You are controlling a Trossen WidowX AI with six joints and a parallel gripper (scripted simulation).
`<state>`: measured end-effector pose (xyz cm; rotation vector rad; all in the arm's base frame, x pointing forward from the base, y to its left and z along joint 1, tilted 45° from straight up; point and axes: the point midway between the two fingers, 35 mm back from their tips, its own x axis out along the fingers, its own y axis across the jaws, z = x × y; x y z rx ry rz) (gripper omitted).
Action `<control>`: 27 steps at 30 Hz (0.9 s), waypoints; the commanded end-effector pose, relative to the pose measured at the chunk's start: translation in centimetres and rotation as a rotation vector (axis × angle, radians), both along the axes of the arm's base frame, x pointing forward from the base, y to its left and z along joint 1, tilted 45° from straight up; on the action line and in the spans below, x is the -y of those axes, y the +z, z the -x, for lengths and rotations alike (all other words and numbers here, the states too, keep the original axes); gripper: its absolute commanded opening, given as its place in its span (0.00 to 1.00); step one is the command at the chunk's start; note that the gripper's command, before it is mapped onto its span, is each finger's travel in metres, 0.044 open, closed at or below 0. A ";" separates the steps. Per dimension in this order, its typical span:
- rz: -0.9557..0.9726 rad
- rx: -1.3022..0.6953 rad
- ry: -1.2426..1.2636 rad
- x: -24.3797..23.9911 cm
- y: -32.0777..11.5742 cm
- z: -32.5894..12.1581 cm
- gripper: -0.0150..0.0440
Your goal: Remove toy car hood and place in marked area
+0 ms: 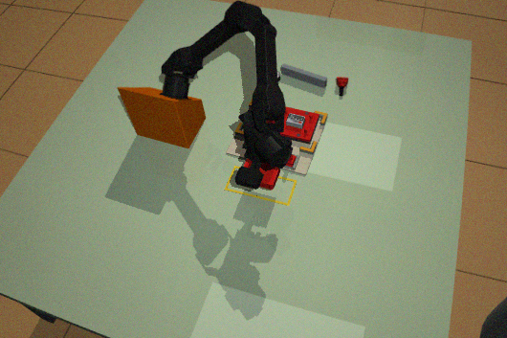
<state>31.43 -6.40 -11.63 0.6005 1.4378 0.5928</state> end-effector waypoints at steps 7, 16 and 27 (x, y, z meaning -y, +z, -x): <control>-0.006 -0.005 -0.003 -0.8 -0.7 0.2 0.25; -0.007 -0.005 -0.003 -1.4 -1.2 0.2 0.25; -0.008 -0.005 -0.002 -2.1 -1.9 0.2 0.25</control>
